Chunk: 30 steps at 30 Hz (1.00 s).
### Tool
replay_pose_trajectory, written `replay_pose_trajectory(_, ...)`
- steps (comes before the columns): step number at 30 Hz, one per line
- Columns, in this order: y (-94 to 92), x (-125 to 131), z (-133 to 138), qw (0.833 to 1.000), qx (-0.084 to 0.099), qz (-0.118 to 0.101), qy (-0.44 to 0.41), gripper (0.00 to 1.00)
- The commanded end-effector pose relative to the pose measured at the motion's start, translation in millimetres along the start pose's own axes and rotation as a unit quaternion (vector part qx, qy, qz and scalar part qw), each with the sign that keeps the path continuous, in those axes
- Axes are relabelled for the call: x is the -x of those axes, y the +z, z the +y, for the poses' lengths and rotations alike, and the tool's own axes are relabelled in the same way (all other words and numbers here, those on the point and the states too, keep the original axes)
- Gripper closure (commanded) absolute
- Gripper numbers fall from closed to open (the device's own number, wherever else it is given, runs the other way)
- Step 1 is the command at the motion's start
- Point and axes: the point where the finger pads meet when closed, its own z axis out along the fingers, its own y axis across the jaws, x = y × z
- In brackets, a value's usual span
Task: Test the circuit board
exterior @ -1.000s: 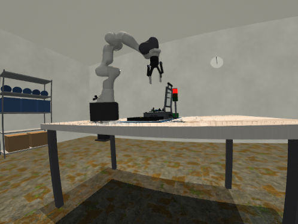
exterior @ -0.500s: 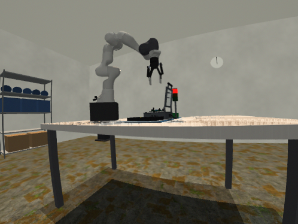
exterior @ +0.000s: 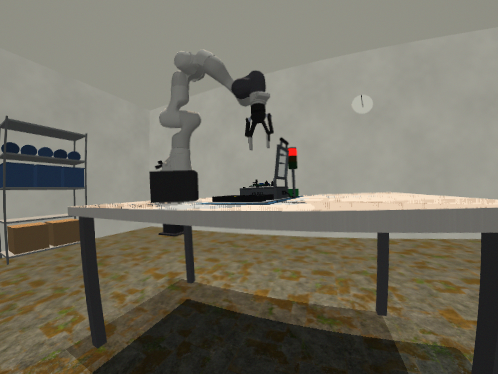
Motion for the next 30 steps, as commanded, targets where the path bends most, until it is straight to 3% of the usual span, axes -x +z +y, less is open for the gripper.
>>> replay_pose_trajectory(1,22.5,-1.7,-5.3,1.0,-0.01,0.003,0.021,0.42)
replay_pose_trajectory(8,76.3,-2.0,-6.3,1.0,-0.01,0.003,0.021,0.42)
replay_pose_trajectory(10,76.3,-2.0,-6.3,1.0,-0.01,0.003,0.021,0.42)
replay_pose_trajectory(17,116.1,-2.2,-7.1,1.0,-0.01,0.003,0.021,0.42)
replay_pose_trajectory(22,128.9,-2.3,-7.4,1.0,-0.01,0.003,0.021,0.42)
replay_pose_trajectory(30,131.1,-2.3,-7.4,1.0,-0.01,0.003,0.021,0.42)
